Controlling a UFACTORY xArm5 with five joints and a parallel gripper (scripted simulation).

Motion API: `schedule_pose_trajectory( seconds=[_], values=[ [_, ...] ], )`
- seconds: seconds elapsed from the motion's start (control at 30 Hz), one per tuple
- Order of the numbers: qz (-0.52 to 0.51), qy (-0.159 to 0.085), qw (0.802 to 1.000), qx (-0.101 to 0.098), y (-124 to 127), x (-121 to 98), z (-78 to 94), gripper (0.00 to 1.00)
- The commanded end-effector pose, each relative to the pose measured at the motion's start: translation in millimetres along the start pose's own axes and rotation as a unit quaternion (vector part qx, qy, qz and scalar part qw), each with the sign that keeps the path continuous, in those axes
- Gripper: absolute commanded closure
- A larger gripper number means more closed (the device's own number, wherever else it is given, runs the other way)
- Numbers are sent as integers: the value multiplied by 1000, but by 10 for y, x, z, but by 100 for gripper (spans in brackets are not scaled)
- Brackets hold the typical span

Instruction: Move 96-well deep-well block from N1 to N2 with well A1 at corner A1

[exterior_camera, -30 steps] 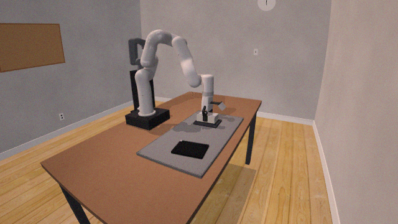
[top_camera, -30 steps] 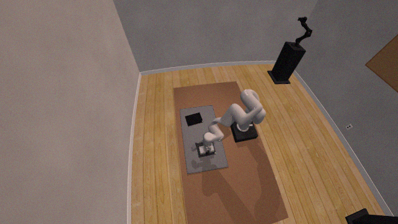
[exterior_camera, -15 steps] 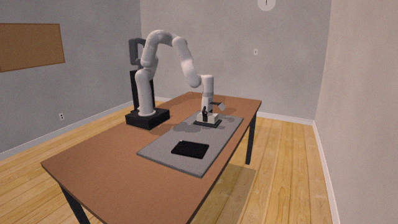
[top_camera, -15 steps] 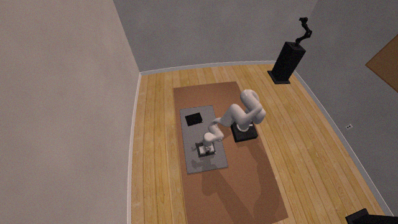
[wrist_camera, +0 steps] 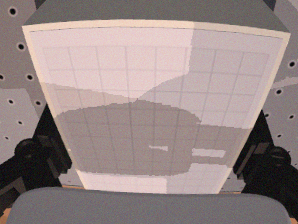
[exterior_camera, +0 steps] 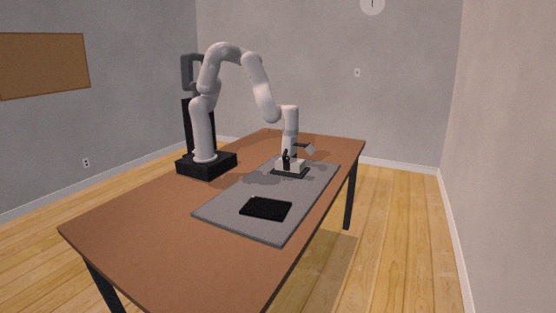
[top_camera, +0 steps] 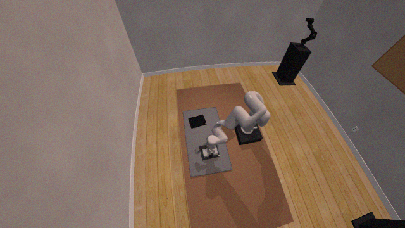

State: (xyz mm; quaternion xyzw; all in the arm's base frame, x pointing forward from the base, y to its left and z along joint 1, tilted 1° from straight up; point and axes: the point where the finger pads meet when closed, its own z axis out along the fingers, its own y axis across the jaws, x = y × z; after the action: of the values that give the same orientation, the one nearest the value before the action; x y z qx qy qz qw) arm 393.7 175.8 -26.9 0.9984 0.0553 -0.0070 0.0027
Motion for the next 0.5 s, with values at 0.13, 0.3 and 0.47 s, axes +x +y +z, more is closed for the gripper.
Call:
schedule_pose_trajectory(
  seconds=[0.13,0.3,0.47],
  values=[
    [0,2,1000,1,-5,14,-1,100],
    [0,2,1000,1,-5,14,7,100],
    [0,2,1000,1,-5,14,15,100]
  ],
)
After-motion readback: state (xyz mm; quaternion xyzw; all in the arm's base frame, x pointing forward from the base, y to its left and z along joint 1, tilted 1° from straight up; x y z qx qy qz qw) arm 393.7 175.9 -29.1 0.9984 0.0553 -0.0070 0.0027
